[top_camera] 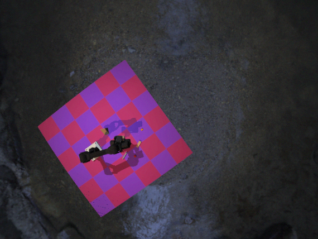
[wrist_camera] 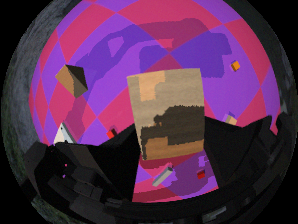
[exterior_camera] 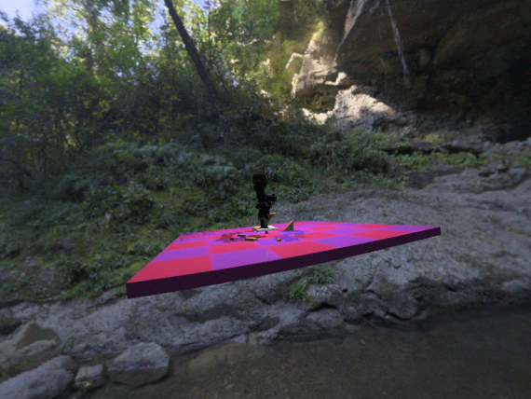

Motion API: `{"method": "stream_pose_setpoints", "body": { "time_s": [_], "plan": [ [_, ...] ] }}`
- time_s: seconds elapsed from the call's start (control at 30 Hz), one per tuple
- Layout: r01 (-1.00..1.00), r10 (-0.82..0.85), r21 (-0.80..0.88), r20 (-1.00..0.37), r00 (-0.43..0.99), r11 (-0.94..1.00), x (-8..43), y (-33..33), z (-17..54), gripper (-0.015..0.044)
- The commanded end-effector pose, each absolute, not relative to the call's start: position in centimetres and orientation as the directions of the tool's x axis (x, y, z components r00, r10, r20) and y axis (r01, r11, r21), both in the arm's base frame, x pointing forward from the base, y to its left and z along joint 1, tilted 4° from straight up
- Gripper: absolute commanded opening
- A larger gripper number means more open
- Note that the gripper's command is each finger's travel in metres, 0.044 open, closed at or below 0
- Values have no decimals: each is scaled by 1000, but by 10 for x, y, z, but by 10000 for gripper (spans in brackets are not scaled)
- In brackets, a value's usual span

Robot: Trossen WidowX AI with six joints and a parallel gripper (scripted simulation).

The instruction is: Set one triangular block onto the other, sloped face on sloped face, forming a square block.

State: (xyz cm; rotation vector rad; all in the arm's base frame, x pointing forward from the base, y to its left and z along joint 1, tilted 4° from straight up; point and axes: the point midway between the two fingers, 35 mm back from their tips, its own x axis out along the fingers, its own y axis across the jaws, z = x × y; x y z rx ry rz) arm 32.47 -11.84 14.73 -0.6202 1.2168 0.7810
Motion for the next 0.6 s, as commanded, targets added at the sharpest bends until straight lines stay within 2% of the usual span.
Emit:
{"method": "stream_pose_setpoints", "body": {
  "time_s": [0.0, 0.13, 0.57],
  "plan": [
    [-869, 167, -61, -972, 163, 491, 324, -118, 149, 0],
    [-903, 155, -88, -974, 167, 420, 324, -118, 149, 0],
    [-904, 155, -85, -974, 164, 420, 307, -89, 164, 0]
  ]
}}
